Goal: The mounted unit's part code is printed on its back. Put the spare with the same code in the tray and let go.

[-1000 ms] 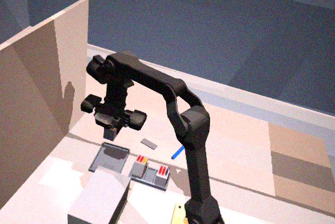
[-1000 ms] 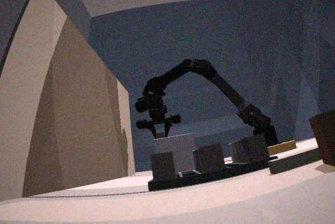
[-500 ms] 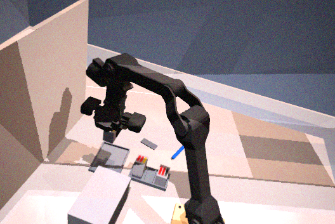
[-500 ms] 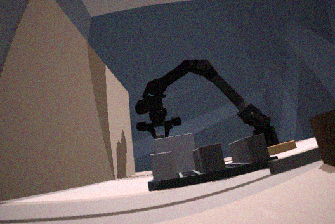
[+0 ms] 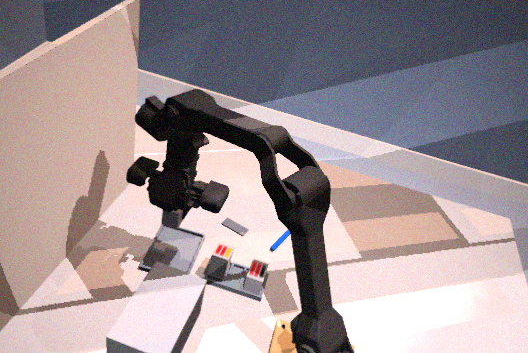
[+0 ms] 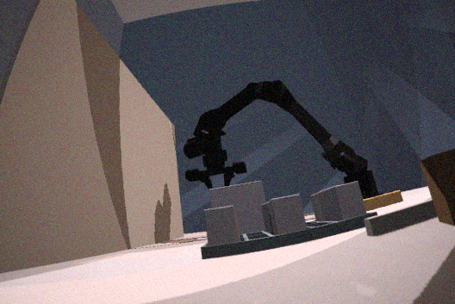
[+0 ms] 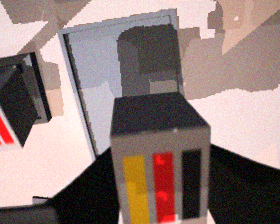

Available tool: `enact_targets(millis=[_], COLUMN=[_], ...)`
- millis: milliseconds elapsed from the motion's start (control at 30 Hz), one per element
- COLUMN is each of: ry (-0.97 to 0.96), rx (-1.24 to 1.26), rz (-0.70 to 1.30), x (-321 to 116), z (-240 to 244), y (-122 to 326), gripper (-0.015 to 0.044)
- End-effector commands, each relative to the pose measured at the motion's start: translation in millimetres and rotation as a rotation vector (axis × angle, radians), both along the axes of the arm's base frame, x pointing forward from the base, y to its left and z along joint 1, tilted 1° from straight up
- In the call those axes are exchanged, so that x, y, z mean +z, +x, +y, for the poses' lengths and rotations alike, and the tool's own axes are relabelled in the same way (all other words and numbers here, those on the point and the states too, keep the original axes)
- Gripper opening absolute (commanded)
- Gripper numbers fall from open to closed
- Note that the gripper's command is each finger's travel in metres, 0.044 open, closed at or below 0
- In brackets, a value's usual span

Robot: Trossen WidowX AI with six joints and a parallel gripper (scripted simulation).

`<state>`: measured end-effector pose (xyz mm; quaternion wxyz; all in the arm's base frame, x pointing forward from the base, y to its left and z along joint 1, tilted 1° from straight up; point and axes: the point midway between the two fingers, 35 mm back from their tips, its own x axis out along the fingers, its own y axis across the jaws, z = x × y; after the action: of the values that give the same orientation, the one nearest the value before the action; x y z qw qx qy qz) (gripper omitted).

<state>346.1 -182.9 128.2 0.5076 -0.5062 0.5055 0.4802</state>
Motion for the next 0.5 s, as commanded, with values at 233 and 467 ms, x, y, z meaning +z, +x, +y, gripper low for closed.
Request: enact_targets(millis=[233,467], ry=[-0.002,-0.002], rx=[0.005,0.005], rz=[0.0,0.0], x=[-8.5,-13.3], z=[-0.9,-1.0], y=[0.5,0.6], gripper=[0.0,0.0])
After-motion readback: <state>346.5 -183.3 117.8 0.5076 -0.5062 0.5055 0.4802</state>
